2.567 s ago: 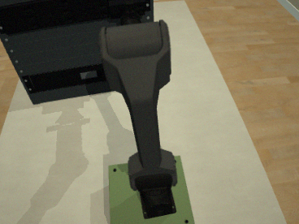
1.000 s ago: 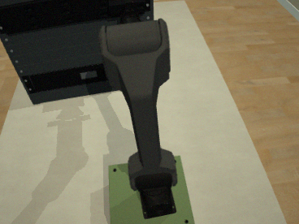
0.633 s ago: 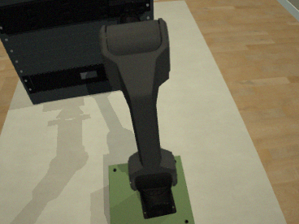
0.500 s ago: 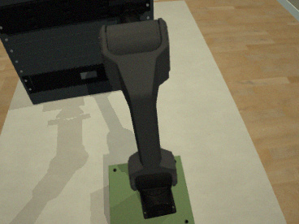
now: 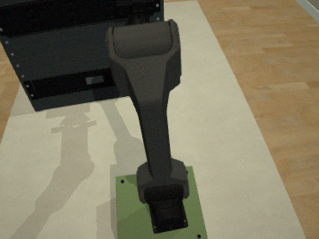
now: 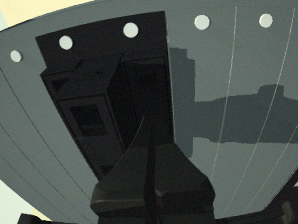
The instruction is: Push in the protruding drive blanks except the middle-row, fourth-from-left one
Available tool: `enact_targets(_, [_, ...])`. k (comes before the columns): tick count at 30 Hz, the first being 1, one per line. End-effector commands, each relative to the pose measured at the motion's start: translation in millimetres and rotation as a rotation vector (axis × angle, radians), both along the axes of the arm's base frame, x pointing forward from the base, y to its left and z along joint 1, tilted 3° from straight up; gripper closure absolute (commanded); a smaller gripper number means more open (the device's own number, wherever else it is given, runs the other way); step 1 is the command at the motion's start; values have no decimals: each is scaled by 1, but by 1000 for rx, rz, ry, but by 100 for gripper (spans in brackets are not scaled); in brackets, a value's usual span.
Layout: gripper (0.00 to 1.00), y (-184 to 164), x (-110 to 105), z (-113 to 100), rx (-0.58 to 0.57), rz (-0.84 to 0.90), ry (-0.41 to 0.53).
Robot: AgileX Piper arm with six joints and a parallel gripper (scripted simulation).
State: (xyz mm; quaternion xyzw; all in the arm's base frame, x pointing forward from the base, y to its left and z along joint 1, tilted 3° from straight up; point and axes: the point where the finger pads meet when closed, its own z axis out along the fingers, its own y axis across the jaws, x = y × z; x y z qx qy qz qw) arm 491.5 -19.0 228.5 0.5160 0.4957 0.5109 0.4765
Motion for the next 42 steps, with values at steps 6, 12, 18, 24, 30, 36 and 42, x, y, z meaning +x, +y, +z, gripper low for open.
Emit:
enact_targets(6, [100, 1, -4, 0, -1, 1, 0])
enact_targets(12, [100, 0, -45, 1, -1, 1, 0])
enact_targets(18, [100, -1, -94, 2, -1, 1, 0])
enact_targets(24, [100, -1, -106, 2, -1, 1, 0])
enact_targets(30, [100, -1, -107, 2, -1, 1, 0])
enact_targets(36, [100, -1, -107, 2, -1, 1, 0])
enact_targets(42, [100, -1, -107, 2, -1, 1, 0])
